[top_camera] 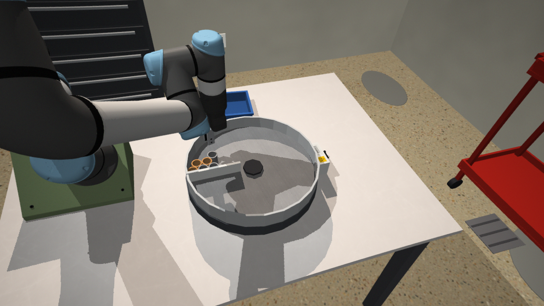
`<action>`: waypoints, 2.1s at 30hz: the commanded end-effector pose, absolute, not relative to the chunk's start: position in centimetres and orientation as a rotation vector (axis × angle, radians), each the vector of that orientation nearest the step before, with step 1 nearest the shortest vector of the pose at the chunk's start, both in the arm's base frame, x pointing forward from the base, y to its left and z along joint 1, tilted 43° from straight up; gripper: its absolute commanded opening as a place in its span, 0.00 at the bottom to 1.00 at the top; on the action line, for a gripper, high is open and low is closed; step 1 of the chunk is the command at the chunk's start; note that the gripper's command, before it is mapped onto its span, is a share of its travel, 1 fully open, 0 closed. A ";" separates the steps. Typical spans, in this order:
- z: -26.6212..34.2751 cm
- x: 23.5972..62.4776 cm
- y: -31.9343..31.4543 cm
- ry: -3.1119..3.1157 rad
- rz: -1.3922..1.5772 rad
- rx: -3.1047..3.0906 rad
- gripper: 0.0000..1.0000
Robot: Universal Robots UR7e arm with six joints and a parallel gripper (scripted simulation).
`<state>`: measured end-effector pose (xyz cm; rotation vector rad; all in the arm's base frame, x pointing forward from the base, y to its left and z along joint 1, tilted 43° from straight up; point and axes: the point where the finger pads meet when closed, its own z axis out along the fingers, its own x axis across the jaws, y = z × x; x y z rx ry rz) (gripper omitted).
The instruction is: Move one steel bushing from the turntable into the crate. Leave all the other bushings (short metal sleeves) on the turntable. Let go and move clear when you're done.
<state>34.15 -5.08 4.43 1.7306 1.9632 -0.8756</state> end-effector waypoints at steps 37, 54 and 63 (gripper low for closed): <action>4.5 34.2 -5.1 1.963 -0.874 1.730 0.40; 4.5 34.2 -5.1 1.963 -0.874 1.730 0.40; 4.5 34.2 -5.1 1.963 -0.874 1.730 0.40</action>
